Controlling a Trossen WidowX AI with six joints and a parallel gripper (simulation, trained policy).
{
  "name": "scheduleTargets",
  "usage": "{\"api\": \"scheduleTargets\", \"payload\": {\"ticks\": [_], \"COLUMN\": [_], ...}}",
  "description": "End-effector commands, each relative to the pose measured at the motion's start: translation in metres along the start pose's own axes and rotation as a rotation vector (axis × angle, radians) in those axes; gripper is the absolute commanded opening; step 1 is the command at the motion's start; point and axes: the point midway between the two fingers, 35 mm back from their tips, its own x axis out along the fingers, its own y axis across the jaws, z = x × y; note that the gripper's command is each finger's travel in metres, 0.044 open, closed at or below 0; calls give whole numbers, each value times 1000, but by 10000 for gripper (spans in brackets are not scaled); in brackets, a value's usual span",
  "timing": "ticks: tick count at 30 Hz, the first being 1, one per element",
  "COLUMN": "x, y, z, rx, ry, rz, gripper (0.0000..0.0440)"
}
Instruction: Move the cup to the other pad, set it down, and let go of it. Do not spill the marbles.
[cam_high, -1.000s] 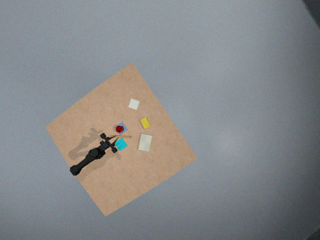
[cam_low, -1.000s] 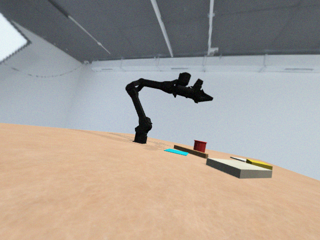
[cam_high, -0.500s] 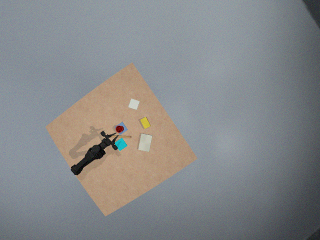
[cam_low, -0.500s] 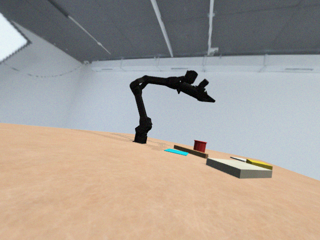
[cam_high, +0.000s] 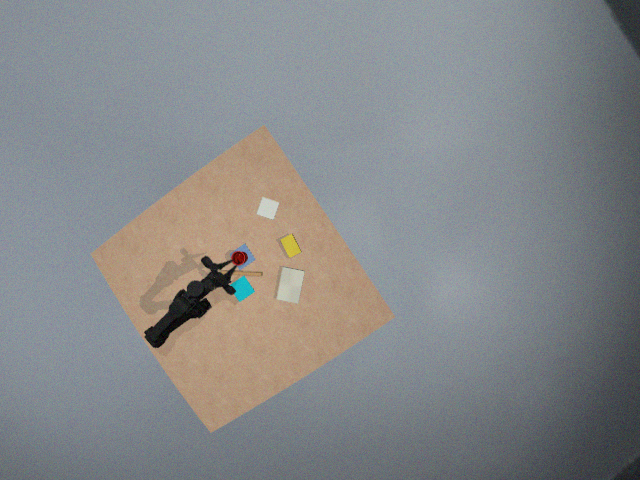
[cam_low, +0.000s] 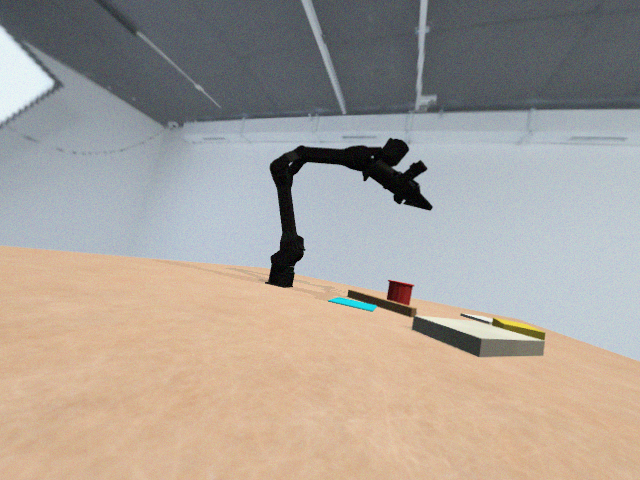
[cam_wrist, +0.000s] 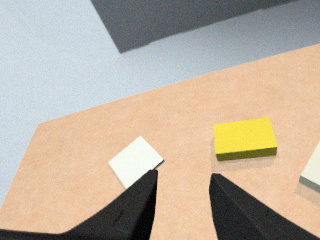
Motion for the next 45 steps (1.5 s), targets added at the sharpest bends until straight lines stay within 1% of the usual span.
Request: {"api": "scheduleTargets", "payload": {"ticks": [1, 12, 23, 38, 45], "x": [4, 12, 21, 34, 42], "y": [5, 15, 21, 14, 4], "z": [-3, -11, -23, -48, -65], "rx": [50, 180, 304, 425, 443], "ry": [54, 184, 309, 462, 537], "rz": [-9, -57, -137, -299, -392], "gripper": [129, 136, 137, 117, 127]}}
